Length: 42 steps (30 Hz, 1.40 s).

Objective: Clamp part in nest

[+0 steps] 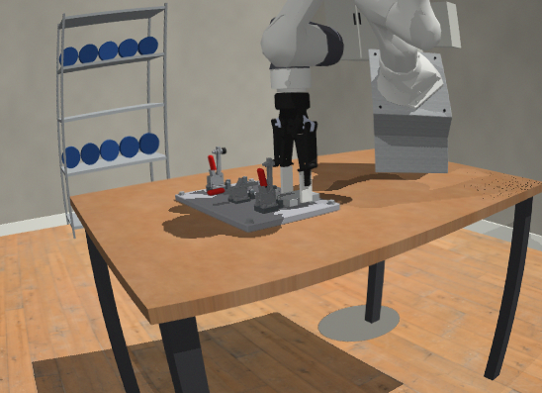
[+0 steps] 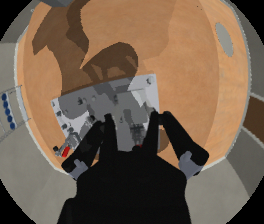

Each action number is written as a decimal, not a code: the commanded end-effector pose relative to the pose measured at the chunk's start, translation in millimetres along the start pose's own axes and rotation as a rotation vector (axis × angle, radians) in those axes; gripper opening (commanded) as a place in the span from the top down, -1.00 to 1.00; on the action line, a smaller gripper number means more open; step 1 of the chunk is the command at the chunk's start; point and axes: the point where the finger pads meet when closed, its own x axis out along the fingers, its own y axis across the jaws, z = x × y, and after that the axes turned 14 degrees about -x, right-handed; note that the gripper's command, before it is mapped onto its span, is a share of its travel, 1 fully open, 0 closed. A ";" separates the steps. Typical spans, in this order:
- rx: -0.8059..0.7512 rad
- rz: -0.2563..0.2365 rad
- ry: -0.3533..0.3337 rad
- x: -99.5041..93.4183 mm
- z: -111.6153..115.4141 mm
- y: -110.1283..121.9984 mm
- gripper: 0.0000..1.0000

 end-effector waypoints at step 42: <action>-0.005 -0.001 0.000 -1.1 0.7 -1.4 -0.16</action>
